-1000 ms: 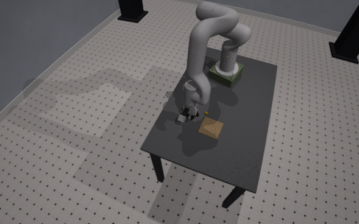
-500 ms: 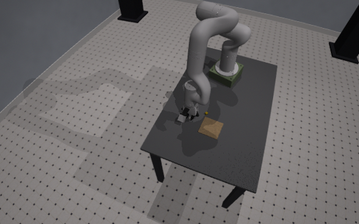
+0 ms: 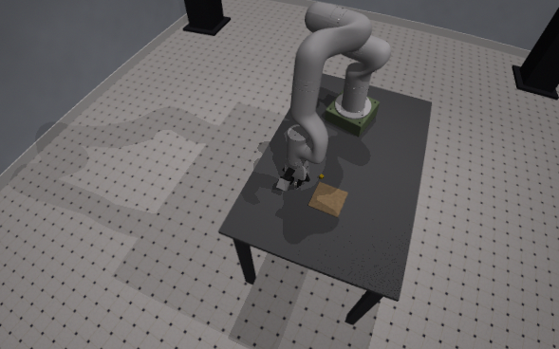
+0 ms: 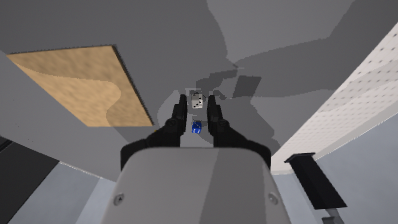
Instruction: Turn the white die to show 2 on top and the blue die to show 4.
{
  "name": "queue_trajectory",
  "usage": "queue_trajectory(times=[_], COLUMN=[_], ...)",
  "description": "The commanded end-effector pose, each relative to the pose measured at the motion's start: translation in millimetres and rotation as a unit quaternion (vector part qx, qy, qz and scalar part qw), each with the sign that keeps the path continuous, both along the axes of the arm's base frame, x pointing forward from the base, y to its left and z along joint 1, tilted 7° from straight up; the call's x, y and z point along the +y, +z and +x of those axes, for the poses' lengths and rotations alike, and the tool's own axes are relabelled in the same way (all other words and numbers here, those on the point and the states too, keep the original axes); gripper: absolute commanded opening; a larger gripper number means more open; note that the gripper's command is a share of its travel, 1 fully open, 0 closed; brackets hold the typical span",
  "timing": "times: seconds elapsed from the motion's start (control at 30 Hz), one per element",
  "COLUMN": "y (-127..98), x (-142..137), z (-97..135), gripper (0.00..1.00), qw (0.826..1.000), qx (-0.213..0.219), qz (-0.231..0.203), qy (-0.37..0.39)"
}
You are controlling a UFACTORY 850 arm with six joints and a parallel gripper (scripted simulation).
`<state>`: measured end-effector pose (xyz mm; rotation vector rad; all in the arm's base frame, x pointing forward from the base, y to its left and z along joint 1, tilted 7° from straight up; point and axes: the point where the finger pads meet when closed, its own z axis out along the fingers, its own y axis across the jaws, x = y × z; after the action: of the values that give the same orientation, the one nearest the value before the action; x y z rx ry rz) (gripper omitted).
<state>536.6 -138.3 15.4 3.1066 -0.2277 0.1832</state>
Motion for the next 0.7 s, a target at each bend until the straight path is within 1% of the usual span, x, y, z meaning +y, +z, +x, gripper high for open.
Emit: queue_trajectory(times=[0.0, 0.37, 0.67], y=[0.7, -0.4, -9.0], x=[-0.2, -0.2, -0.5], z=[0.8, 1.0, 2.0], gripper=[0.31, 0.31, 0.31], qw=[1.0, 1.0, 1.0], qx=[0.0, 0.0, 0.0], qz=[-0.002, -0.002, -0.002], qy=[0.0, 0.0, 0.0])
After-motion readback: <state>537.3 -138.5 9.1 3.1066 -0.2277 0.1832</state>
